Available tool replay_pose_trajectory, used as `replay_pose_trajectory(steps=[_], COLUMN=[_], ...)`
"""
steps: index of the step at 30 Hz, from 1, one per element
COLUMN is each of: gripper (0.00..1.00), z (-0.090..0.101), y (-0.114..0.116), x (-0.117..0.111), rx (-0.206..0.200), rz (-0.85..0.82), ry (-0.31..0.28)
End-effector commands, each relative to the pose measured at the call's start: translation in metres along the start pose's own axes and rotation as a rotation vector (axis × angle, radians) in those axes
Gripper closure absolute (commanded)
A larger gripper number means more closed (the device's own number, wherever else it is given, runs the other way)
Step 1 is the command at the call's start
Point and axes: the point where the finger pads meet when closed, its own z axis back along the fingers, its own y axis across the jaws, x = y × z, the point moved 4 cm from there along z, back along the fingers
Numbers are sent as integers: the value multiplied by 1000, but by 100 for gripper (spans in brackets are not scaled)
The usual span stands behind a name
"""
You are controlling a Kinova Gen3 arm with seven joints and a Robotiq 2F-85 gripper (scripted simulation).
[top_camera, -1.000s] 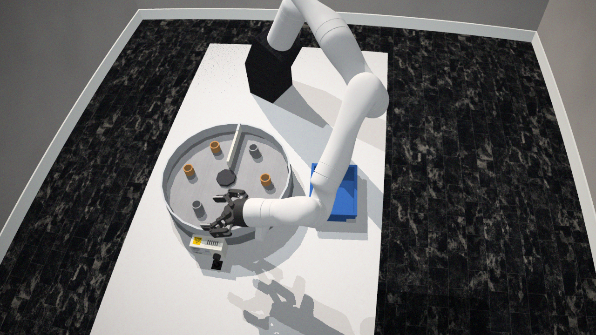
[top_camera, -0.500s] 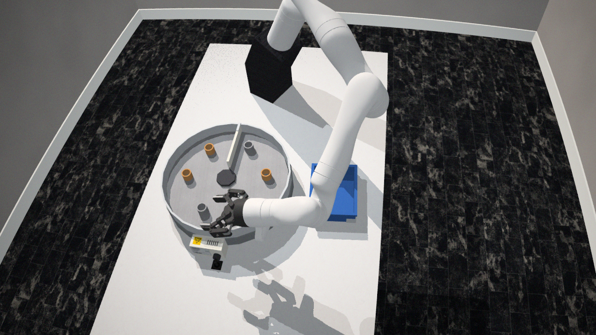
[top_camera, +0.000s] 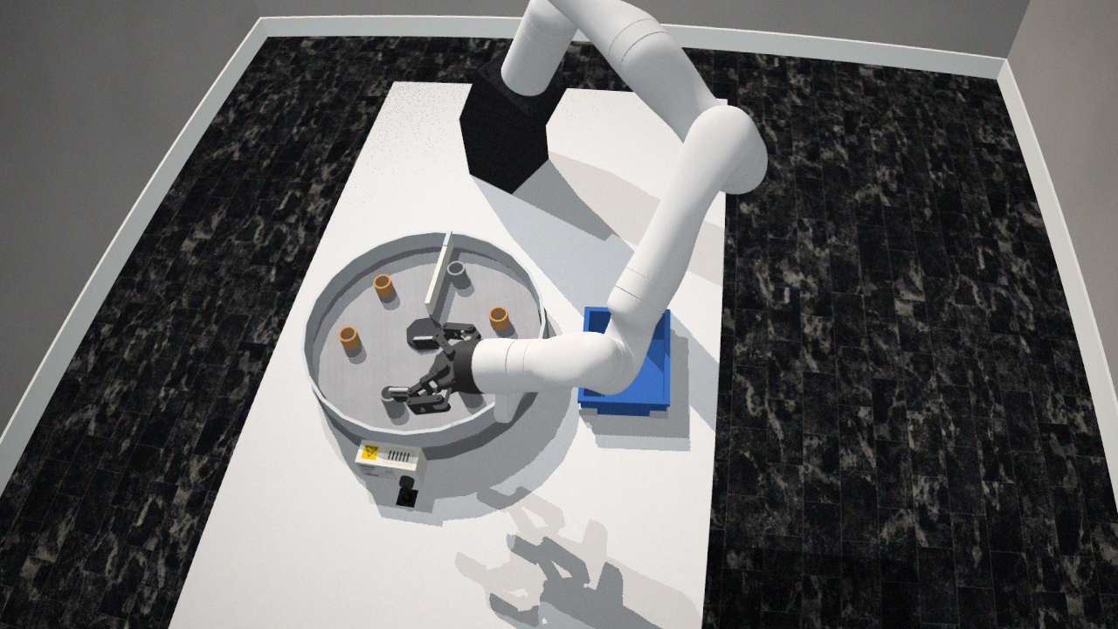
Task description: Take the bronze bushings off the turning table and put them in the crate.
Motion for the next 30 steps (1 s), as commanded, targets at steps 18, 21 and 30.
replay_pose_trajectory(steps=[18,21,30], gripper=[0,0,0], z=[38,38,72], y=[-32,-32,-64], x=[31,31,63], rx=[3,3,2], rz=[-2,-2,-2], ry=[3,3,2])
